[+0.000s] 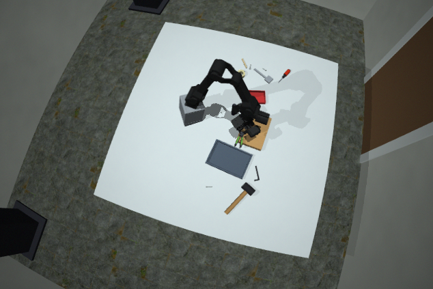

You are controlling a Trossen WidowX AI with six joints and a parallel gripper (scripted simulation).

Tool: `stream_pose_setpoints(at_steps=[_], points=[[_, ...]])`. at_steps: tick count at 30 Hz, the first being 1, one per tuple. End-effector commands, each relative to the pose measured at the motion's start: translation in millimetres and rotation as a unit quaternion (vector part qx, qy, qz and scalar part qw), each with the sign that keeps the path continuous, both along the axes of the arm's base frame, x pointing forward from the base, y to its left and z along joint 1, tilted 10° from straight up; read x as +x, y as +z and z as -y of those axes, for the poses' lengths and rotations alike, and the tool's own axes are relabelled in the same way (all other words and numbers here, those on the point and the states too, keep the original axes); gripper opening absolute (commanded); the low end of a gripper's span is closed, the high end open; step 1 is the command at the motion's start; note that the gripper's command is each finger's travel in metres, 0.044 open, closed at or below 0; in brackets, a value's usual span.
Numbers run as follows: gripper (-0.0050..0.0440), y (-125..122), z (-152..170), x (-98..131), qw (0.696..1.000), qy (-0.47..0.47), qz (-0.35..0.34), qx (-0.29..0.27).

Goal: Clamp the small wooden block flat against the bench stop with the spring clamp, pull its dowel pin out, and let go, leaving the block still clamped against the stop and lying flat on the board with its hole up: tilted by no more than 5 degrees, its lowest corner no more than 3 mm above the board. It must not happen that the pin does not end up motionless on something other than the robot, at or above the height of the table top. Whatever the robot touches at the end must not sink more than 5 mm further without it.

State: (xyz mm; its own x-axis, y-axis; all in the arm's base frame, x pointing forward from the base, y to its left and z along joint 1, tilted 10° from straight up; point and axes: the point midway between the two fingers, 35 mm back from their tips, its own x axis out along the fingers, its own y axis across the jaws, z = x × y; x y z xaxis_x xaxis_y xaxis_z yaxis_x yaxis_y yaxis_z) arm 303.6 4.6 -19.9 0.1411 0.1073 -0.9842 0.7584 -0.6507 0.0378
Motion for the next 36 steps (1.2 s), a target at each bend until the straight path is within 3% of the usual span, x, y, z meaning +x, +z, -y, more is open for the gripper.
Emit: stream_pose_setpoints(at_steps=[1,16,32,36], points=[[0.0,1.6,0.1,0.3,1.0,0.019,0.003,-0.002],[0.0,1.9,0.1,0.2,0.986,0.162,0.019,-0.023],[0.0,2.4,0.1,0.1,0.926,0.372,0.041,-0.053],[0.0,2.5,0.1,0.1,0.899,0.43,0.048,-0.062]])
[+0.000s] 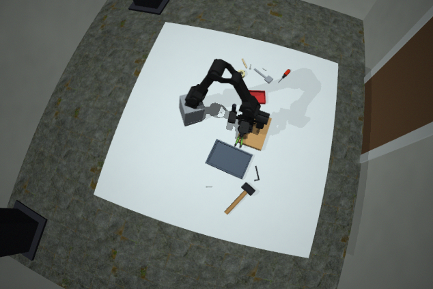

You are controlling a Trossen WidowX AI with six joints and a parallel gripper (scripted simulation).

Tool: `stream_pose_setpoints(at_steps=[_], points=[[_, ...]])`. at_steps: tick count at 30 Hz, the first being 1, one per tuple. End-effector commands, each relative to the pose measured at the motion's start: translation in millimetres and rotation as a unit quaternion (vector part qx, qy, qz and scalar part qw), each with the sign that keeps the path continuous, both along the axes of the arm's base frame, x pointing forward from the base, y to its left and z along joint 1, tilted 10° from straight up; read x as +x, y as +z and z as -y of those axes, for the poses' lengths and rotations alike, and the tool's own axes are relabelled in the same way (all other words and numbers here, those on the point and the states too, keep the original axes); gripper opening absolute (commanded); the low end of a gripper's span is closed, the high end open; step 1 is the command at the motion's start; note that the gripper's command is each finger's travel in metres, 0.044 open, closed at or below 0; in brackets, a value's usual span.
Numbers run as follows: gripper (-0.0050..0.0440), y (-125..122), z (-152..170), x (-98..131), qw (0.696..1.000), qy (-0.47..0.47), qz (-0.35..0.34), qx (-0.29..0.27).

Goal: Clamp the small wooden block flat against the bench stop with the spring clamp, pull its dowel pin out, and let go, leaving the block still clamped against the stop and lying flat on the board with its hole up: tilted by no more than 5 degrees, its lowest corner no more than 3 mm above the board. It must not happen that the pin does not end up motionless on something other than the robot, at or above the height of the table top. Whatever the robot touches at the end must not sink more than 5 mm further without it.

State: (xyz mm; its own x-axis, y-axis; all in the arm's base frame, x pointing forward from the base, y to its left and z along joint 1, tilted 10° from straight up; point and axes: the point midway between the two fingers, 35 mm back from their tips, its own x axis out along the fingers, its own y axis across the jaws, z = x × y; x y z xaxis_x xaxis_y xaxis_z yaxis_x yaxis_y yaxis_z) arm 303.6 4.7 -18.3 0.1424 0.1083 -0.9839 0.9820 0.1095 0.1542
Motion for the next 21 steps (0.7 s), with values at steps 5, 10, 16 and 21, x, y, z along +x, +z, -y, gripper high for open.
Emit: stream_pose_setpoints(at_steps=[5,10,16,21], points=[[0.0,1.0,0.2,0.1,0.993,0.114,0.013,-0.017],[0.0,2.2,0.4,-0.1,0.987,0.158,0.018,-0.023],[0.0,2.7,0.5,-0.1,0.987,0.158,0.018,-0.023],[0.0,3.4,0.5,-0.2,0.987,0.158,0.018,-0.023]])
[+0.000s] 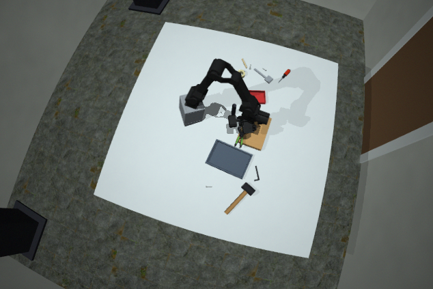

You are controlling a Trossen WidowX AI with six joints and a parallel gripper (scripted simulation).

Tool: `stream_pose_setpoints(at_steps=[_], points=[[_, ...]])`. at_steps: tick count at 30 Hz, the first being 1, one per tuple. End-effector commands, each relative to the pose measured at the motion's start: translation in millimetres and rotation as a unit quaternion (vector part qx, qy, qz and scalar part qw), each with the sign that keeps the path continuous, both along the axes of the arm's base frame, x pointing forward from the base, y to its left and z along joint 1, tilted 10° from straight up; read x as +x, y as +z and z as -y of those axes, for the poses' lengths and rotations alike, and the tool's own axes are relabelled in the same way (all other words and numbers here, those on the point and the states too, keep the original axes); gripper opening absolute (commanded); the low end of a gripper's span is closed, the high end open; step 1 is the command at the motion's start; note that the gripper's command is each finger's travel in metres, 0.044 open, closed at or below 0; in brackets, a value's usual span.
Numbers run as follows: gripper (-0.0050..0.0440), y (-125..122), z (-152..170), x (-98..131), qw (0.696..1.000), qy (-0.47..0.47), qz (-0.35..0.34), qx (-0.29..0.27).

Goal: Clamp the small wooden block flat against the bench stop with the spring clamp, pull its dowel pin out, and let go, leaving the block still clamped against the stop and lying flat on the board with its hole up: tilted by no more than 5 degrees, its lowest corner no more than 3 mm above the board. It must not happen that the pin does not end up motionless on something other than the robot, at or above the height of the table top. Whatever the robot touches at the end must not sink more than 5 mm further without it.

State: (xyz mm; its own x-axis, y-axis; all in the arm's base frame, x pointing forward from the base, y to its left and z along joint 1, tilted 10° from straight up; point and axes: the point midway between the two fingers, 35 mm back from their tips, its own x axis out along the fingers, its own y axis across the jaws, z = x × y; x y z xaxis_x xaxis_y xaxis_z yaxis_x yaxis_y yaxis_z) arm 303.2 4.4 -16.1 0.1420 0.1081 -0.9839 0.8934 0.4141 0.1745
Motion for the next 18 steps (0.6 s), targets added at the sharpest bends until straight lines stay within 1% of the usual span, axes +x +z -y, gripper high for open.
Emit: stream_pose_setpoints(at_steps=[1,18], points=[[0.0,1.3,0.2,0.1,1.0,0.002,0.001,0.0],[0.0,3.3,0.5,-0.1,1.0,0.002,0.001,0.0]])
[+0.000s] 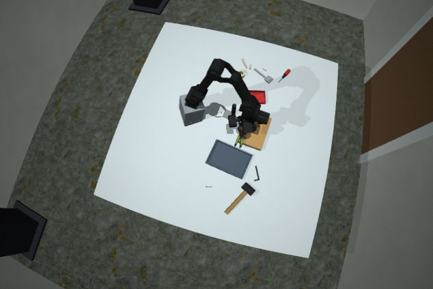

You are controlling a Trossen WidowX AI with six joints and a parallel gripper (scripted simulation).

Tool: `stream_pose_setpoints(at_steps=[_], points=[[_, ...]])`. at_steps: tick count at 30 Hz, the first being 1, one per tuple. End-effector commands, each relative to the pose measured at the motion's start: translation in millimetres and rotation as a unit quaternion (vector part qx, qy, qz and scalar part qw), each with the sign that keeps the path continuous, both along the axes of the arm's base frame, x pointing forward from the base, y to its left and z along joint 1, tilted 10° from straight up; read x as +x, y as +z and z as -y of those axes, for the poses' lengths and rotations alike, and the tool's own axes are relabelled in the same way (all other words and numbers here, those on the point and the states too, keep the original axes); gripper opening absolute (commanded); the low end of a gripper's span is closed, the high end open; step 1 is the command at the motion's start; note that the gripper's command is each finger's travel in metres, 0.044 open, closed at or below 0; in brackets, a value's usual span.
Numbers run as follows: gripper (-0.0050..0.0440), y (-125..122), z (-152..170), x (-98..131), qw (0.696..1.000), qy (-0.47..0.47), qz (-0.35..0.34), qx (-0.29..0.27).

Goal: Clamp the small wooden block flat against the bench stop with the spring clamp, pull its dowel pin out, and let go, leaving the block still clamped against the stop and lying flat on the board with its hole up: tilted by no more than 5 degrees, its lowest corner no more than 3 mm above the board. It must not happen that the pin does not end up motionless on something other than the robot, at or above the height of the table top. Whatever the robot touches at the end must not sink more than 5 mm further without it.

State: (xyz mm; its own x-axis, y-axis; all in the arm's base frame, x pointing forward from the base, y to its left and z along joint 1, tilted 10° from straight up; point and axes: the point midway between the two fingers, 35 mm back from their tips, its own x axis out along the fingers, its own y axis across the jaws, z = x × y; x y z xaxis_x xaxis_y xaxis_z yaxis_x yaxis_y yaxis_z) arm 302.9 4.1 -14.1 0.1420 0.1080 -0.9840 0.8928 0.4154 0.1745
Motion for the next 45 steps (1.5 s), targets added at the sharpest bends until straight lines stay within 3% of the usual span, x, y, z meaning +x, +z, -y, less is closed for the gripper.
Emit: stream_pose_setpoints(at_steps=[1,45], points=[[0.0,1.4,0.2,0.1,1.0,0.001,0.001,0.0],[0.0,6.3,0.8,-0.5,1.0,0.001,0.001,0.0]])
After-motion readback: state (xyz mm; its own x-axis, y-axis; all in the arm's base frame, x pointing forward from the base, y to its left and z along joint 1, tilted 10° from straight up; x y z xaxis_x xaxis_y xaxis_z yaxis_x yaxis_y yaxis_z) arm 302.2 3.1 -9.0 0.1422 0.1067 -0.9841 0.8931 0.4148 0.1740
